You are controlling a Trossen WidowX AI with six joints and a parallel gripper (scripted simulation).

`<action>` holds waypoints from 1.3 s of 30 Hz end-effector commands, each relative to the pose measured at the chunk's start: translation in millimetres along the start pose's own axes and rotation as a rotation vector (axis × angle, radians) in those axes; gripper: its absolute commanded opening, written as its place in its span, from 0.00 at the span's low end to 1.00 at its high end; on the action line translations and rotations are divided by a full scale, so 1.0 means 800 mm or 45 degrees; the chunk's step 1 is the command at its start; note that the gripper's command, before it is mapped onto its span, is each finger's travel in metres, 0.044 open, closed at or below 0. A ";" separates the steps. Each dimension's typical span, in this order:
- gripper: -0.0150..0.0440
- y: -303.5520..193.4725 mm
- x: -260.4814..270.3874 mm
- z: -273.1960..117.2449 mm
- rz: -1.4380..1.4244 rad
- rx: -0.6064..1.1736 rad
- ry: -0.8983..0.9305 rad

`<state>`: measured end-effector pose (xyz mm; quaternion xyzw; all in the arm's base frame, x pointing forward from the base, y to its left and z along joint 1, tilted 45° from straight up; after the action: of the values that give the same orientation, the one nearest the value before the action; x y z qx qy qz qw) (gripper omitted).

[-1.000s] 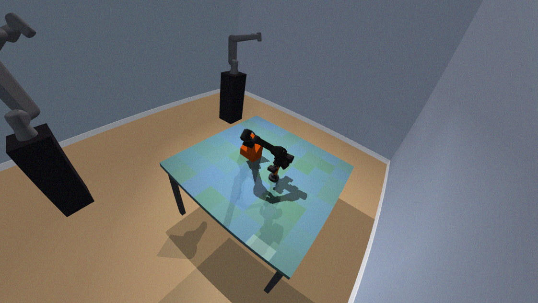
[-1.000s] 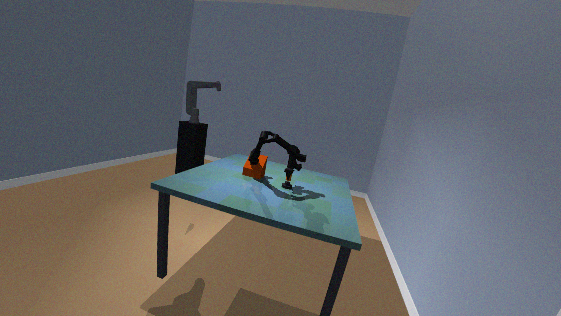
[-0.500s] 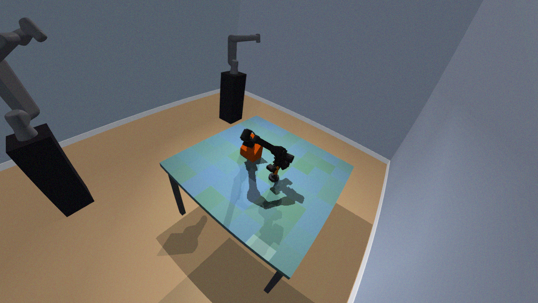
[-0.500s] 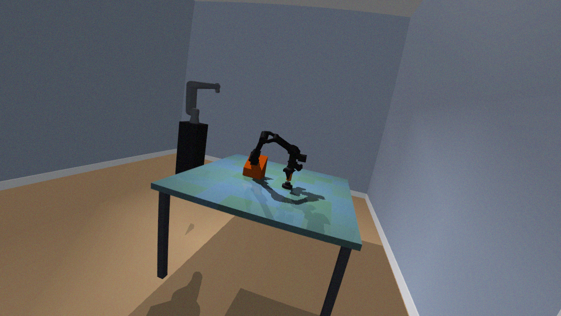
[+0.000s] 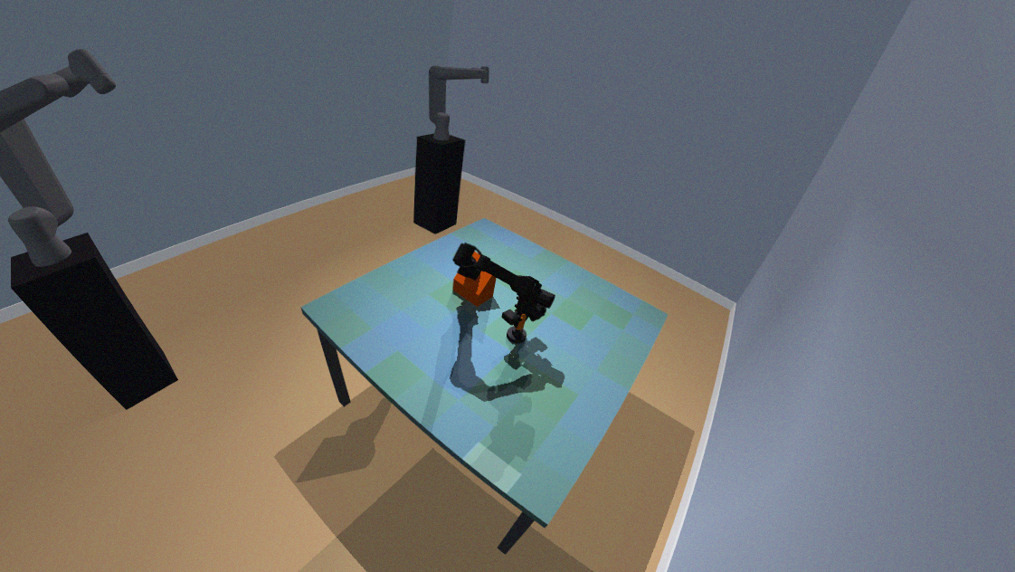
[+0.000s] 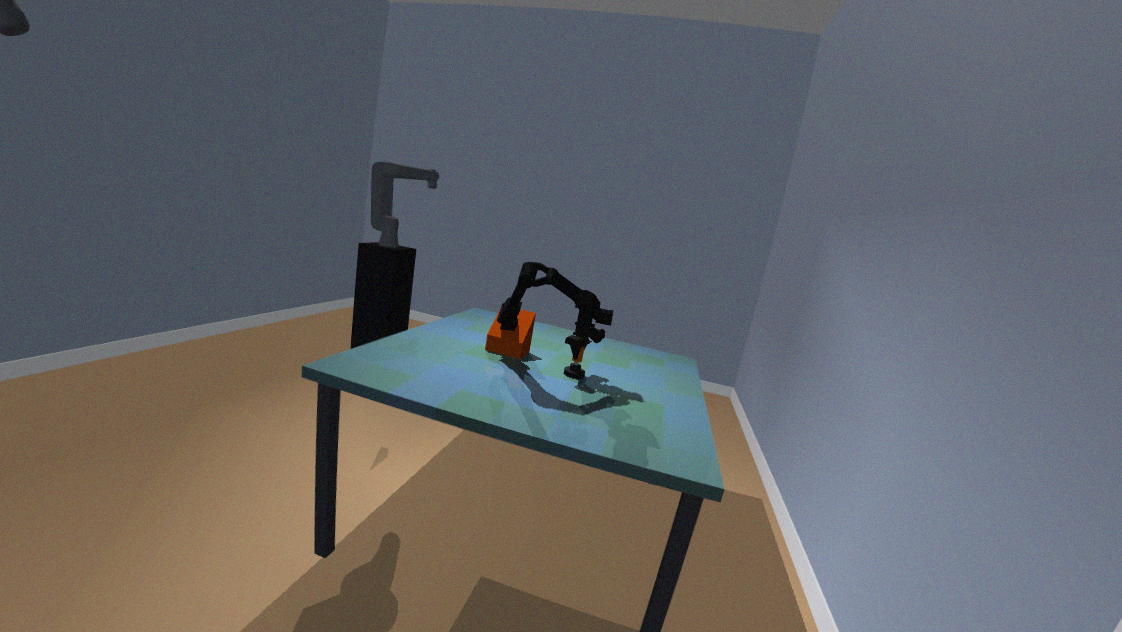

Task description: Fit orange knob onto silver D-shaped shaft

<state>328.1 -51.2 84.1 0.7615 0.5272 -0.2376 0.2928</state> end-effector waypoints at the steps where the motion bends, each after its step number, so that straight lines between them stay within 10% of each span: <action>1: 0.25 0.001 0.000 0.001 0.008 -0.003 -0.004; 39: 0.25 0.001 -0.001 0.001 0.275 -0.003 -0.004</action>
<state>328.0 -51.3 84.3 0.8124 0.4448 -0.2059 0.3159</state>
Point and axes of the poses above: the point midway between the two fingers, 35 mm back from their tips, its own z axis out along the fingers, its own x axis across the jaws, y = z × x, the point moved 6 cm from there along -z, back along the fingers, and after that the axes turned 6 degrees about z, right-handed, at the moved point
